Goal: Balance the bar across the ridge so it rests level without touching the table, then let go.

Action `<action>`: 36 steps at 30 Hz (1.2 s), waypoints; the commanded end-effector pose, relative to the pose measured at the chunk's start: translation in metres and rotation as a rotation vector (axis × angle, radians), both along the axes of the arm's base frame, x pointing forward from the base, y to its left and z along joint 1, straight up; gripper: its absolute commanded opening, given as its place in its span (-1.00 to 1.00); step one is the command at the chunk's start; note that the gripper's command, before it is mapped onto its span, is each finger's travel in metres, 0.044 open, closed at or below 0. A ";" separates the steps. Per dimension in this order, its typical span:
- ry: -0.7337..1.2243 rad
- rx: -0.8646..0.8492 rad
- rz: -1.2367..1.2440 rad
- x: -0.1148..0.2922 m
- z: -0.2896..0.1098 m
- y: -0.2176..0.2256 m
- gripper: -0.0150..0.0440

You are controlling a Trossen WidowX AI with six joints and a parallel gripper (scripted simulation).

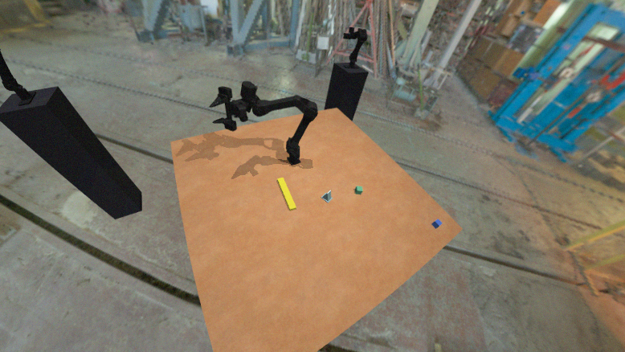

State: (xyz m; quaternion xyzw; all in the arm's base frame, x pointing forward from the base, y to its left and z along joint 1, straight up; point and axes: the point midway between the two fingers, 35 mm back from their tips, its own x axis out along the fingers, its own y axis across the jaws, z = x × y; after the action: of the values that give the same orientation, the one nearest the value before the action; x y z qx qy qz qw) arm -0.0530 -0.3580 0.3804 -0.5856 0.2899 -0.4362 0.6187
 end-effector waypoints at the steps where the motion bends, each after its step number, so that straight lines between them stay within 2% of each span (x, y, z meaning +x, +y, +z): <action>1: -0.060 0.066 0.017 0.011 -0.009 -0.009 0.58; 19: -0.289 0.457 0.089 0.084 -0.067 -0.031 0.58; 36: -0.347 0.856 0.099 0.160 -0.131 -0.015 0.58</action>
State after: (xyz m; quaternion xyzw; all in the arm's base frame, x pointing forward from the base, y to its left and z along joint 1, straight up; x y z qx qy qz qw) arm 0.0978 -0.3756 0.2590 -0.2338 0.2988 -0.3485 0.8571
